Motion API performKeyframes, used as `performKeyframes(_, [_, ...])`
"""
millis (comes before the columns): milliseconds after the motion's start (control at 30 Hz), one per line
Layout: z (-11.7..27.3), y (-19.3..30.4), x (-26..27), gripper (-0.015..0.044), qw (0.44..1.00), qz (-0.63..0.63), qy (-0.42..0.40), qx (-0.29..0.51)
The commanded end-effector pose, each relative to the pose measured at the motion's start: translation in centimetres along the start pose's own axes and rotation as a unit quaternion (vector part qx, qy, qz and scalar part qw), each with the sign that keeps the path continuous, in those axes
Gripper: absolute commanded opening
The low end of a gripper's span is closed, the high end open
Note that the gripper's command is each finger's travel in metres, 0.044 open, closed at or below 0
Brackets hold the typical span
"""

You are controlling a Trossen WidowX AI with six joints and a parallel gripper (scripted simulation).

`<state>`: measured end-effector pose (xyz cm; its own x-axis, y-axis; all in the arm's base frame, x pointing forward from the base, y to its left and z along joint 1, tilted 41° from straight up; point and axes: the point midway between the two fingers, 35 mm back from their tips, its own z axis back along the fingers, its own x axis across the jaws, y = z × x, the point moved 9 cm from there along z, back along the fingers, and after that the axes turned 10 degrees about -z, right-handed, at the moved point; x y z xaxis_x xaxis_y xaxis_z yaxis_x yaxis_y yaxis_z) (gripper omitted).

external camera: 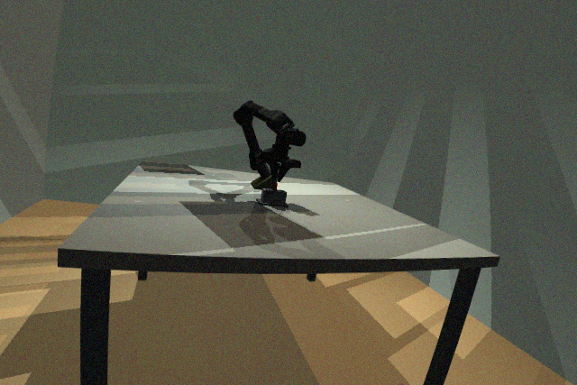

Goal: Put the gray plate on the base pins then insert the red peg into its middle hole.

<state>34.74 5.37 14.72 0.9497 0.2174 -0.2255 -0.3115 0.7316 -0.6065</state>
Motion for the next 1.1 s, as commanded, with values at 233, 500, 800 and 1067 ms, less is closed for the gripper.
performKeyframes(233, [0.3,0.1,0.0,0.0150,1.000,0.004,0.000,-0.002])
performKeyframes(500, [0.7,0.2,-0.1,0.0150,1.000,0.005,0.000,-0.003])
performKeyframes(800, [1.1,0.2,-0.2,0.0150,1.000,0.005,0.000,-0.003])
performKeyframes(1067, [1.5,0.3,-0.3,0.0150,1.000,0.005,0.000,-0.003])
